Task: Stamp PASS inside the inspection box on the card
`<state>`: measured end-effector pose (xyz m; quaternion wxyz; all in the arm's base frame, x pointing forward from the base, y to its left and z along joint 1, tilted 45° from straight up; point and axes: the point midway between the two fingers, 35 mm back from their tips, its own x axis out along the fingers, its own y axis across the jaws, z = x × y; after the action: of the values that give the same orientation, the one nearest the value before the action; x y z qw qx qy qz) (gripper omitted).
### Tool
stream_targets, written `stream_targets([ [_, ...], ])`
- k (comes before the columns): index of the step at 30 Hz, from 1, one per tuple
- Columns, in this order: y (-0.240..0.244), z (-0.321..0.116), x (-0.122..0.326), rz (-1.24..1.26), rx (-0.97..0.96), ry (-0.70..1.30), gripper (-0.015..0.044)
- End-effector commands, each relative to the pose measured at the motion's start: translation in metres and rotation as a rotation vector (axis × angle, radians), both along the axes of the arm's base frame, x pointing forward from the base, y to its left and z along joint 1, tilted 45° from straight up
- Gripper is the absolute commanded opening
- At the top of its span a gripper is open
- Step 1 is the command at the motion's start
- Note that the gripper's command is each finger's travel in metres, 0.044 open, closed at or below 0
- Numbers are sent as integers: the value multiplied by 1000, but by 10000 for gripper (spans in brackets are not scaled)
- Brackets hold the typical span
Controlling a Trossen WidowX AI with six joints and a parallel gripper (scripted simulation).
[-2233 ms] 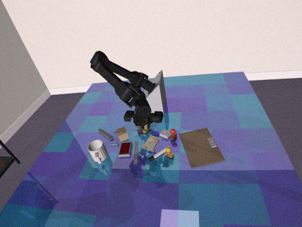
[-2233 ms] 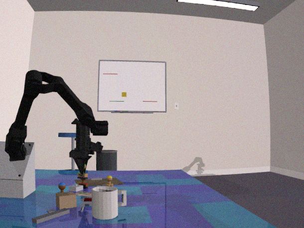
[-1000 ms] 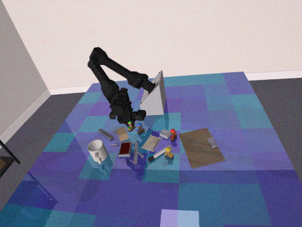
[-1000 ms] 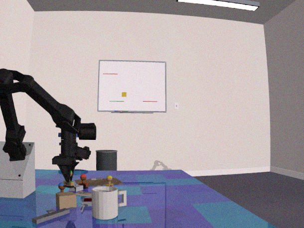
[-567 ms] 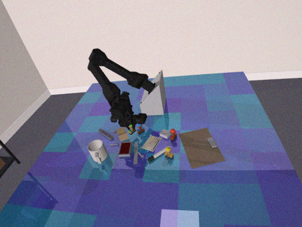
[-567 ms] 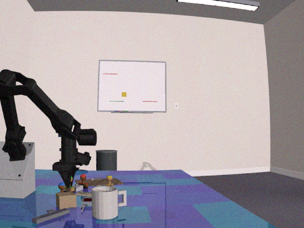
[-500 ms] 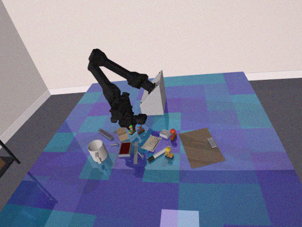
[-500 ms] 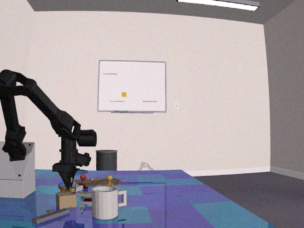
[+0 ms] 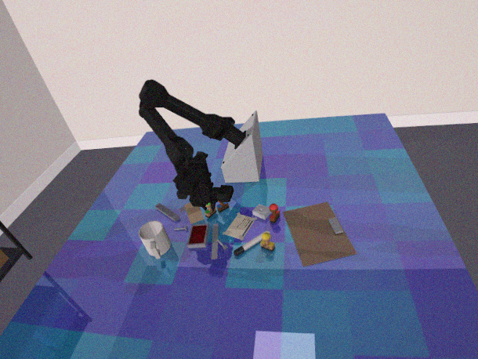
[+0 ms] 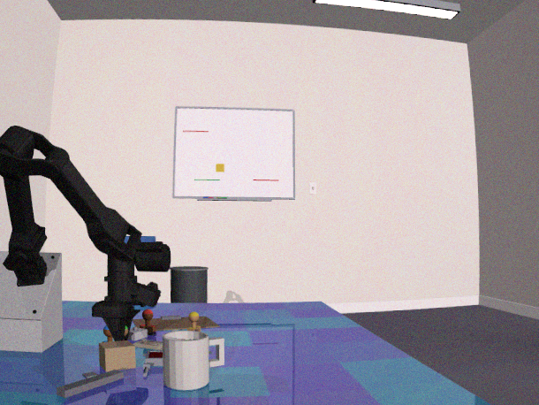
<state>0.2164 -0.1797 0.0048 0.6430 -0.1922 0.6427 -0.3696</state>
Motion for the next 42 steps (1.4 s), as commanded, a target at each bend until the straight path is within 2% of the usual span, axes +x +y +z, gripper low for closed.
stream_targets([
  [1,-2,-5,-2,5,4,9,0],
  [2,-2,-5,-2,5,4,9,0],
  [12,-2,-2,-1,-1,-1,1,263],
  [16,5,3,2,0,5,0,264],
  [24,81,78,12,5,12,7,264],
  [42,82,80,11,5,11,8,264],
])
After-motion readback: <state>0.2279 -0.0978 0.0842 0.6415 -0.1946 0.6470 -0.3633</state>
